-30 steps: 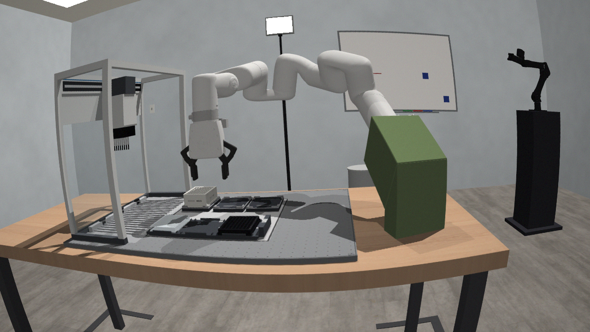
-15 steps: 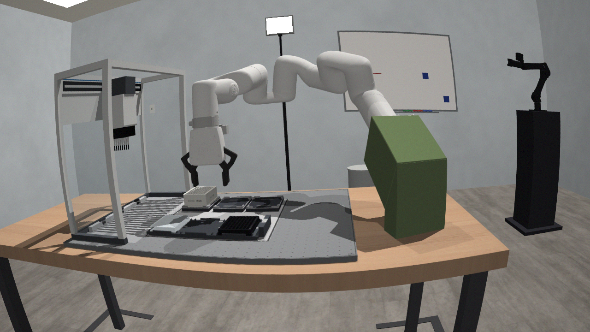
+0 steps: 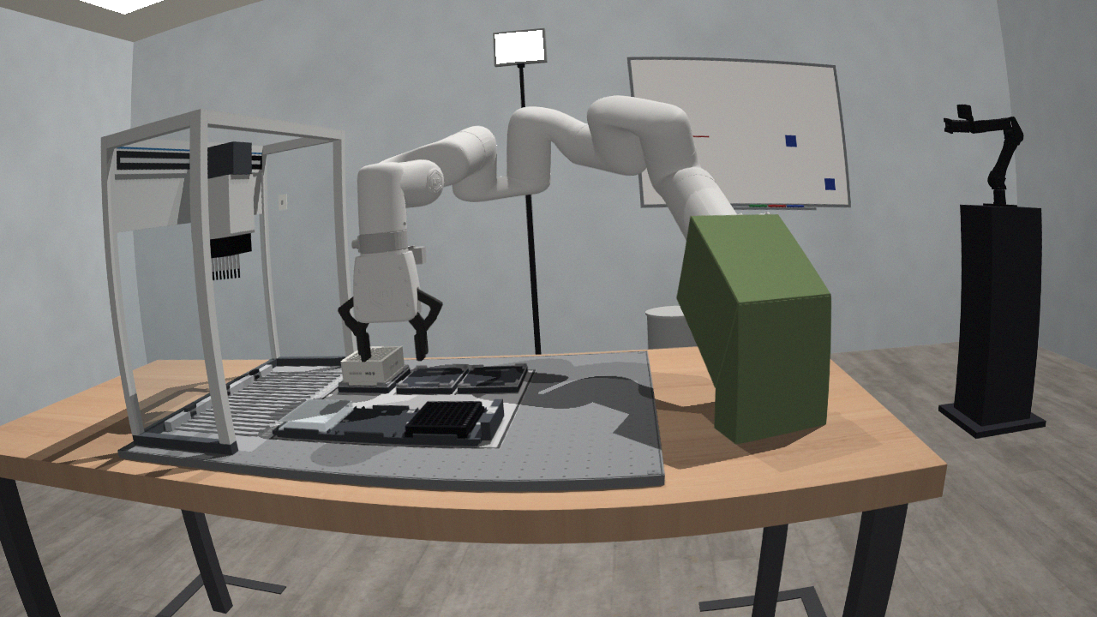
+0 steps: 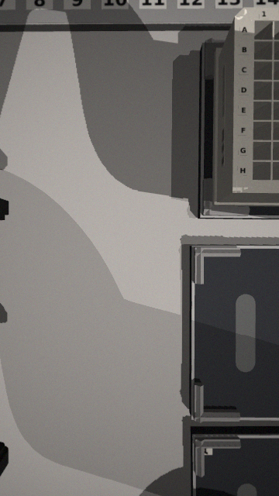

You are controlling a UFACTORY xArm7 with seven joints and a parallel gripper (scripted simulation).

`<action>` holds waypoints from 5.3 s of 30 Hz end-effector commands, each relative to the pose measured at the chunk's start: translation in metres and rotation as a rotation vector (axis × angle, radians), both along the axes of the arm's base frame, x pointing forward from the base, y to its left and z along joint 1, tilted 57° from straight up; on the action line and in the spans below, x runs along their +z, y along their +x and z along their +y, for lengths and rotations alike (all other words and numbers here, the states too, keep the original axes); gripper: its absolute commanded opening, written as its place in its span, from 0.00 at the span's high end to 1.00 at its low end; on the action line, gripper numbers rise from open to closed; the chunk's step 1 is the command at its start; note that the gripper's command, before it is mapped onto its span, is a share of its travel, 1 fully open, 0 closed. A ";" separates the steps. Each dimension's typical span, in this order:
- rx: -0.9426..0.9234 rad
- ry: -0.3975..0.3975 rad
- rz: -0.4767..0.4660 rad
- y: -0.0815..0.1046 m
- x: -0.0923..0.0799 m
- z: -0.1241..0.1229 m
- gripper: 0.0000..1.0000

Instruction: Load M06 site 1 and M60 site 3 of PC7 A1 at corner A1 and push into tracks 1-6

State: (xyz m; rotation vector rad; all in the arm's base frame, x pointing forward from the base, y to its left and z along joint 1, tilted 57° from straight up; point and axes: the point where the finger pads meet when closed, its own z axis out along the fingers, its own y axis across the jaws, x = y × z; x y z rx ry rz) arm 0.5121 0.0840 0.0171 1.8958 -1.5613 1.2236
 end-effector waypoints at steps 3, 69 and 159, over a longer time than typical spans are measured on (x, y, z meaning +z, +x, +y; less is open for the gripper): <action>0.005 0.004 -0.002 0.004 -0.004 -0.003 0.00; 0.005 0.004 -0.001 0.026 -0.037 -0.049 0.00; 0.005 0.004 -0.001 0.028 -0.065 -0.034 0.00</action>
